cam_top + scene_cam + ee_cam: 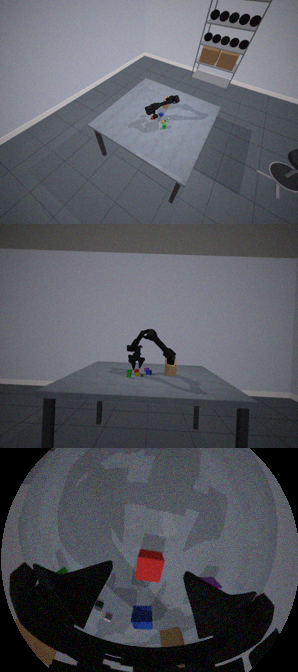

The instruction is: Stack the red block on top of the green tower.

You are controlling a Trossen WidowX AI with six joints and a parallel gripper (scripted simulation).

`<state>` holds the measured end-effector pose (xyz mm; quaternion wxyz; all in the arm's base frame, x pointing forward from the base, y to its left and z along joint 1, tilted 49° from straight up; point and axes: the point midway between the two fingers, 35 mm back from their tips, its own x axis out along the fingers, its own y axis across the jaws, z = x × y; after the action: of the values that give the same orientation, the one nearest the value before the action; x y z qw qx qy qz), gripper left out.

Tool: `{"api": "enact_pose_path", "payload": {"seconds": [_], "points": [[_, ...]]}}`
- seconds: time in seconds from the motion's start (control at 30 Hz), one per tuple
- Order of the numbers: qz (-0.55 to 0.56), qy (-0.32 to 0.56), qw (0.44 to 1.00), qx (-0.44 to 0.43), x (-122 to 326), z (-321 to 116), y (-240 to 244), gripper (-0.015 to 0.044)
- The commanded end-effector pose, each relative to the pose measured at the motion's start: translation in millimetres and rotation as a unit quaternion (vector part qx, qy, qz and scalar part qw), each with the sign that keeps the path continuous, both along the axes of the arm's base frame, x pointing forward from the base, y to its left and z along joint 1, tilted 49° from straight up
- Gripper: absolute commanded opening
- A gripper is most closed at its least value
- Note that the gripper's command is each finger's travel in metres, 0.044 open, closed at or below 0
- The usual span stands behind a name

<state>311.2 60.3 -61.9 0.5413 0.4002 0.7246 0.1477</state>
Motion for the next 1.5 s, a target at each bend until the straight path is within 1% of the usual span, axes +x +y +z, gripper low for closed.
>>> {"api": "enact_pose_path", "payload": {"seconds": [0.0,0.37,0.9,1.3,1.47], "points": [[-0.001,0.004,1.0,0.003,-2.7,-5.3,6.6,0.044],[0.0,0.004,1.0,0.004,-4.9,-16.0,19.3,0.044],[0.0,0.004,1.0,0.004,-4.9,-15.9,19.1,0.044],[0.0,0.004,1.0,0.004,-4.9,-15.9,19.1,0.0125],[0.0,0.004,1.0,0.004,-4.9,-15.9,19.1,0.0092]]}}
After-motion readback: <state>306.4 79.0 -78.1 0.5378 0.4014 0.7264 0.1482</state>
